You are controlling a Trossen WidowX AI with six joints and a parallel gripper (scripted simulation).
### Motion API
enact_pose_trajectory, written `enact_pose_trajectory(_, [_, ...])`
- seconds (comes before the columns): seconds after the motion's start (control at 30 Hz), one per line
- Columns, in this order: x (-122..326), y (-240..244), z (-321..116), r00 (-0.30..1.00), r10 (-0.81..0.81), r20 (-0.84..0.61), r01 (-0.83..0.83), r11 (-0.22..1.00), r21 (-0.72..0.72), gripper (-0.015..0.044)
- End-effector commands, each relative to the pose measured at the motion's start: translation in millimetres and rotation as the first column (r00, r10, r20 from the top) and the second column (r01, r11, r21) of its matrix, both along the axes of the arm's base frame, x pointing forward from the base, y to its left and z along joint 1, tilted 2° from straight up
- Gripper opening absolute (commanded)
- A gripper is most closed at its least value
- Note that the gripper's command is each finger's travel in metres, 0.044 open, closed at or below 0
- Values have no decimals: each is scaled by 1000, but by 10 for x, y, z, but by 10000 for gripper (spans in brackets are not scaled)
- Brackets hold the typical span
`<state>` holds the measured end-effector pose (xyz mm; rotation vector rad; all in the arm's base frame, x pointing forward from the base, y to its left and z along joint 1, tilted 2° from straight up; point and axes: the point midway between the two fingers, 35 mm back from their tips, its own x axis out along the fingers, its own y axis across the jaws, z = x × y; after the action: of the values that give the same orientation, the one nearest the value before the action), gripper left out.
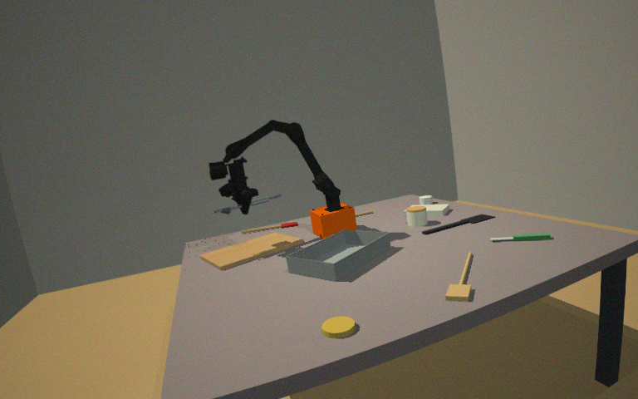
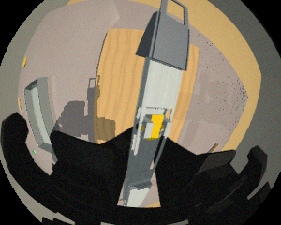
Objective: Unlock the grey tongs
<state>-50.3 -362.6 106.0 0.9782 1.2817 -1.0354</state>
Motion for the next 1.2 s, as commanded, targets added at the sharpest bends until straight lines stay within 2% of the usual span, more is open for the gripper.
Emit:
enact_pose_trajectory(0.0, [-8, -6, 35, 1000, -11, 7, 11, 1000, -22, -150])
enact_pose_trajectory(0.57, [-83, -127, 57, 988, -72, 139, 114, 939, -325, -150])
enact_pose_trajectory(1.17, [-158, -105, 222, 967, -32, 254, 188, 764, -617, -150])
